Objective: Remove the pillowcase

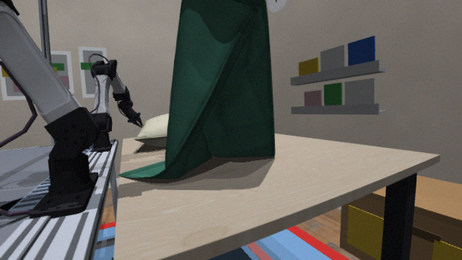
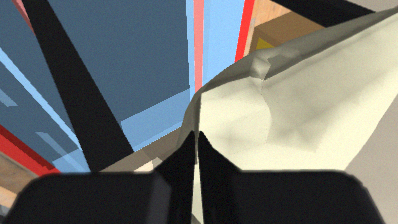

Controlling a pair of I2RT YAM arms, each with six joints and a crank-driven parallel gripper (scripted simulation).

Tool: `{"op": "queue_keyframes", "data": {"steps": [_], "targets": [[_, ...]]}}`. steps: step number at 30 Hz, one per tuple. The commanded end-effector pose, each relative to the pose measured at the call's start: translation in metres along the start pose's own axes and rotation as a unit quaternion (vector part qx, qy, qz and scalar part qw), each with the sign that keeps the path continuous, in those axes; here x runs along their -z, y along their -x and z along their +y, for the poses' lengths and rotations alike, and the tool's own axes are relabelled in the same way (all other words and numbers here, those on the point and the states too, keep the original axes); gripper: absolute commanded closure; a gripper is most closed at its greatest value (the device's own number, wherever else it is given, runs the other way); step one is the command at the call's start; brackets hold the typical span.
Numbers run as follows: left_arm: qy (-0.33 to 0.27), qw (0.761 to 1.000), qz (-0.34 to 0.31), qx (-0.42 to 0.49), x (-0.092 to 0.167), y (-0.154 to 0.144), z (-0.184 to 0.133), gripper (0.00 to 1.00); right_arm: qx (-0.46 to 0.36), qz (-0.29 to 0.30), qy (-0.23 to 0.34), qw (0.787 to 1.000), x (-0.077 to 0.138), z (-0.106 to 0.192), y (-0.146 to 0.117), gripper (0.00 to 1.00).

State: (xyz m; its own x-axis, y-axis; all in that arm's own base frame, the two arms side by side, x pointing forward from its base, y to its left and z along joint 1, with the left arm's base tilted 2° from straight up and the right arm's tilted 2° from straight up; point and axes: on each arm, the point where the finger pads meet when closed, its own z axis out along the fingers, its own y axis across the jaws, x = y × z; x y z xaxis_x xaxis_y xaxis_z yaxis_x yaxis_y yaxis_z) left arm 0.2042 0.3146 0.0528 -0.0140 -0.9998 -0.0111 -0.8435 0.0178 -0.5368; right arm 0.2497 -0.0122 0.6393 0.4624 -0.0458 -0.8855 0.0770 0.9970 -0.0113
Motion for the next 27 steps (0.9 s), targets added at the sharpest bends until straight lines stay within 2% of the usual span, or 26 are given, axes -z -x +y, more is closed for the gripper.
{"op": "queue_keyframes", "data": {"steps": [1,3,4,6,10,27], "targets": [[0.001,1.0,-0.005,-0.01,-0.012,0.004,0.008,0.99,-0.006,-0.037,0.005,0.999,0.008,0.001,0.027,0.99],[-0.005,1.0,-0.023,-0.021,-0.004,0.013,0.0,0.99,-0.006,-0.037,0.005,0.999,0.008,0.001,0.027,0.99],[0.002,1.0,-0.003,-0.006,-0.016,0.004,0.012,0.99,-0.006,-0.037,0.005,0.999,0.008,0.001,0.027,0.99],[0.002,1.0,-0.004,-0.009,-0.018,0.004,0.012,0.99,-0.006,-0.037,0.005,0.999,0.008,0.001,0.027,0.99],[-0.003,1.0,-0.019,-0.019,-0.011,0.009,0.006,0.99,-0.006,-0.037,0.005,0.999,0.008,0.001,0.027,0.99],[-0.002,1.0,-0.017,-0.017,-0.012,0.008,0.008,0.98,-0.006,-0.037,0.005,0.999,0.008,0.001,0.027,0.99]]}}
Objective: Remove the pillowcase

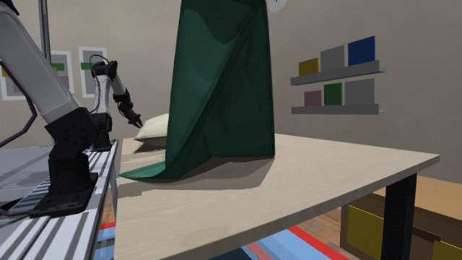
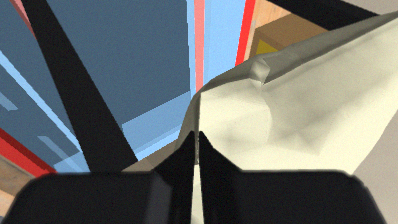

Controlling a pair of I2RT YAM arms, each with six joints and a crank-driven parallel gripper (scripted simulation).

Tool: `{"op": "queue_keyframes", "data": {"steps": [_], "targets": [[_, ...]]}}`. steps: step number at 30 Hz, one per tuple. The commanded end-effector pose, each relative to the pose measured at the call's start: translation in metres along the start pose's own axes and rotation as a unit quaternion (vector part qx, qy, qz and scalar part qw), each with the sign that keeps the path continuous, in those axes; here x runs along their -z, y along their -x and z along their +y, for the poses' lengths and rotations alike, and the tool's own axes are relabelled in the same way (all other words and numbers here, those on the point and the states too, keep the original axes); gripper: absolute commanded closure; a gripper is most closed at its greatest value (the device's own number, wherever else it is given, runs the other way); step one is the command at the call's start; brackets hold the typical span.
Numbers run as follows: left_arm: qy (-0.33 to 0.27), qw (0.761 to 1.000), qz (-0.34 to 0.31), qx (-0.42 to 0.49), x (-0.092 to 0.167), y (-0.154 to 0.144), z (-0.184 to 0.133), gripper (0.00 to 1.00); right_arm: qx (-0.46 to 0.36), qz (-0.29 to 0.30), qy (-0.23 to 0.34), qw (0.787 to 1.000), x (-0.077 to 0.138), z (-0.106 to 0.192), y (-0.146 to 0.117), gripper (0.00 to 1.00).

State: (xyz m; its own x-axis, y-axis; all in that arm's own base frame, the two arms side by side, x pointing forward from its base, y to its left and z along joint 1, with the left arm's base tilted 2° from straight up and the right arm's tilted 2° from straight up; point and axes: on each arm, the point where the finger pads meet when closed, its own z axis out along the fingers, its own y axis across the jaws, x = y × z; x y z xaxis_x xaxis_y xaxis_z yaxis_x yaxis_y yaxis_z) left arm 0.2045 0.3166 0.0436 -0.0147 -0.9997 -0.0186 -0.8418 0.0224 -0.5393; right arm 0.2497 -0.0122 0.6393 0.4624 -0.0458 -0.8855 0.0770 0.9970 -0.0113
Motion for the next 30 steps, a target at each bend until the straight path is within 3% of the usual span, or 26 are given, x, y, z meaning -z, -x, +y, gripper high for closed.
{"op": "queue_keyframes", "data": {"steps": [1,30], "targets": [[-0.001,1.0,-0.014,-0.015,-0.0037,0.0058,0.0029,0.98,-0.006,-0.037,0.005,0.999,0.0078,0.0009,0.0274,0.99],[-0.001,1.0,-0.014,-0.015,-0.0037,0.0058,0.0029,0.95,-0.006,-0.037,0.005,0.999,0.0078,0.0009,0.0274,0.99]]}}
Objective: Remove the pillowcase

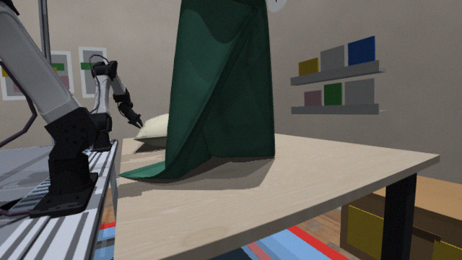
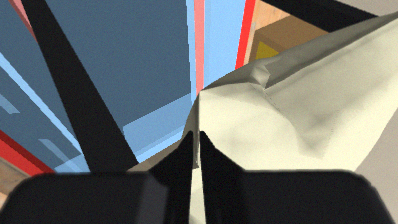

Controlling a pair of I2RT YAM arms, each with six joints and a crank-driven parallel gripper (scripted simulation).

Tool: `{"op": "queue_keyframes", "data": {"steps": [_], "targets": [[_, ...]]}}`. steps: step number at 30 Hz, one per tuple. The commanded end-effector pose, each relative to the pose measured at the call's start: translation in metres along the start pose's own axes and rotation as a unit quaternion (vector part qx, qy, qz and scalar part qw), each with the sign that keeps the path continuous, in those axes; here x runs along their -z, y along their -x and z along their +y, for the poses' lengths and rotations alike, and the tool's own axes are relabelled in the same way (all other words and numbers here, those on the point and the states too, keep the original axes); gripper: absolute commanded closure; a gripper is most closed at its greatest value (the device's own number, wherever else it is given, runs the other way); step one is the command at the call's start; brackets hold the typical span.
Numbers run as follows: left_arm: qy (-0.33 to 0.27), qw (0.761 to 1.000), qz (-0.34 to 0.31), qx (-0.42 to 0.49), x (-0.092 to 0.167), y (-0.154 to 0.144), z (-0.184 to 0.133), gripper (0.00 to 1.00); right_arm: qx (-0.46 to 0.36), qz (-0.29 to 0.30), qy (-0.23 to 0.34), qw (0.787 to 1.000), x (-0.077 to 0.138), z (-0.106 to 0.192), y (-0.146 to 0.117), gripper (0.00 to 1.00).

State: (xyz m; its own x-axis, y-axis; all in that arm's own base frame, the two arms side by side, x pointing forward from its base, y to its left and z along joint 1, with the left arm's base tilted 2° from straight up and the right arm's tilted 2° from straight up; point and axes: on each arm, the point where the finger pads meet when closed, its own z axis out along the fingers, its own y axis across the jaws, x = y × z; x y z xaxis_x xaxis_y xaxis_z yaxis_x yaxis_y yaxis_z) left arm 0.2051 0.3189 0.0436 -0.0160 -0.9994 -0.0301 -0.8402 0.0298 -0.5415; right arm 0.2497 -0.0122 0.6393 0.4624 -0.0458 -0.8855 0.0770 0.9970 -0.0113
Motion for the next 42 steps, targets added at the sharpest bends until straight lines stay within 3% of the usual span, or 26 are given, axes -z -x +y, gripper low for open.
{"op": "queue_keyframes", "data": {"steps": [1,8,9,25,26,42], "targets": [[0.001,1.0,-0.01,-0.011,-0.003,0.003,0.003,0.95,-0.006,-0.037,0.005,0.999,0.008,0.001,0.027,0.99],[0.001,1.0,-0.01,-0.011,-0.003,0.003,0.003,0.94,-0.006,-0.037,0.005,0.999,0.008,0.001,0.027,0.99],[0.001,1.0,-0.01,-0.011,-0.003,0.003,0.003,0.37,-0.006,-0.037,0.005,0.999,0.008,0.001,0.027,0.99],[-0.004,1.0,-0.008,-0.011,-0.003,0.003,0.002,0.37,-0.006,-0.037,0.005,0.999,0.008,0.001,0.027,0.99],[-0.012,0.999,-0.033,-0.028,0.02,0.014,-0.018,0.37,-0.006,-0.037,0.005,0.999,0.008,0.001,0.027,0.99],[-0.01,0.999,-0.03,-0.026,0.048,0.009,-0.041,0.37,-0.006,-0.037,0.005,0.999,0.008,0.001,0.027,0.99]]}}
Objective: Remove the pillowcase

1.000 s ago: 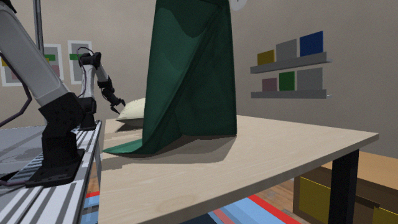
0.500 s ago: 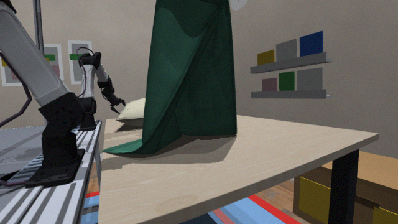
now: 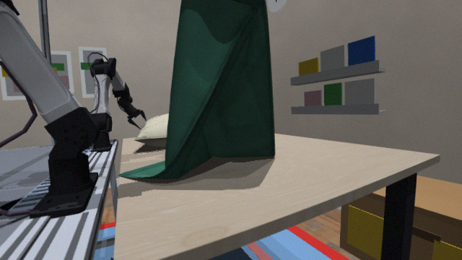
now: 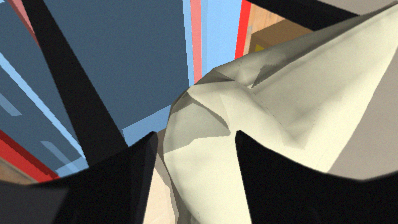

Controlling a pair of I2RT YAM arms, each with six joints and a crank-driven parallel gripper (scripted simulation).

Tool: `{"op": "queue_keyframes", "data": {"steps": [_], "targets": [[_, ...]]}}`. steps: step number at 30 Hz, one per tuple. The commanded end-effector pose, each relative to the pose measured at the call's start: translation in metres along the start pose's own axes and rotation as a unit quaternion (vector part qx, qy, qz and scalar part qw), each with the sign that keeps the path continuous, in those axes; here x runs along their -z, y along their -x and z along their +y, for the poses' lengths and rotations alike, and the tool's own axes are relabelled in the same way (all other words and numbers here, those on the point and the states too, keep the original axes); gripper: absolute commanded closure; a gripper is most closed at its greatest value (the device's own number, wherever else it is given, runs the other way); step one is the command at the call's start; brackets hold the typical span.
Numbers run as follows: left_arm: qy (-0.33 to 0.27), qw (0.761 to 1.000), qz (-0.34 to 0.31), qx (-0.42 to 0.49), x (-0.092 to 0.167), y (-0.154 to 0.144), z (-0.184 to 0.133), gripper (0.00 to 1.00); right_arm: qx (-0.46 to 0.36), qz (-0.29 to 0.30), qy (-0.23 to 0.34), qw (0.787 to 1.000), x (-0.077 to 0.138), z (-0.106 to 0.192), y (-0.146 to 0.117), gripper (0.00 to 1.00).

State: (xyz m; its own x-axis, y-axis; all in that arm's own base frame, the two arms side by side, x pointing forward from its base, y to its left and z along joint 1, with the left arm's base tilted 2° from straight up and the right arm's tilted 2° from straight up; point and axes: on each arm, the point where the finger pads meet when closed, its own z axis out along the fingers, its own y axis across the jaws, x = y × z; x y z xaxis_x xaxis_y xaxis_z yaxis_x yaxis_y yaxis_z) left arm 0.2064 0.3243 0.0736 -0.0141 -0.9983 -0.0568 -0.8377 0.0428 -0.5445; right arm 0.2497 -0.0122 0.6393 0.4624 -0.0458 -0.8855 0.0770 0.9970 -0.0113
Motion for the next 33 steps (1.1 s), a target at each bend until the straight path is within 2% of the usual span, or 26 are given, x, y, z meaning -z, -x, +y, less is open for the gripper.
{"op": "queue_keyframes", "data": {"steps": [1,6,9,20,23,29,33], "targets": [[-0.008,1.0,-0.018,-0.02,0.026,0.003,-0.026,0.37,-0.006,-0.037,0.005,0.999,0.008,0.001,0.027,0.99],[-0.005,1.0,-0.009,-0.016,0.026,0.003,-0.025,0.37,-0.006,-0.037,0.005,0.999,0.008,0.001,0.027,0.99],[-0.009,1.0,-0.02,-0.02,0.04,0.002,-0.035,0.37,-0.006,-0.037,0.005,0.999,0.008,0.001,0.027,0.99],[-0.008,1.0,-0.019,-0.02,0.062,0.001,-0.05,0.37,-0.006,-0.037,0.005,0.999,0.008,0.001,0.027,0.99],[-0.004,1.0,-0.007,-0.015,0.056,0.002,-0.045,0.37,-0.006,-0.037,0.005,0.999,0.008,0.001,0.027,0.99],[-0.008,1.0,-0.016,-0.019,0.075,0.001,-0.059,0.37,-0.006,-0.037,0.005,0.999,0.008,0.001,0.027,0.99],[-0.008,1.0,-0.016,-0.02,0.075,0.001,-0.059,0.37,-0.006,-0.037,0.005,0.999,0.008,0.001,0.027,0.99]]}}
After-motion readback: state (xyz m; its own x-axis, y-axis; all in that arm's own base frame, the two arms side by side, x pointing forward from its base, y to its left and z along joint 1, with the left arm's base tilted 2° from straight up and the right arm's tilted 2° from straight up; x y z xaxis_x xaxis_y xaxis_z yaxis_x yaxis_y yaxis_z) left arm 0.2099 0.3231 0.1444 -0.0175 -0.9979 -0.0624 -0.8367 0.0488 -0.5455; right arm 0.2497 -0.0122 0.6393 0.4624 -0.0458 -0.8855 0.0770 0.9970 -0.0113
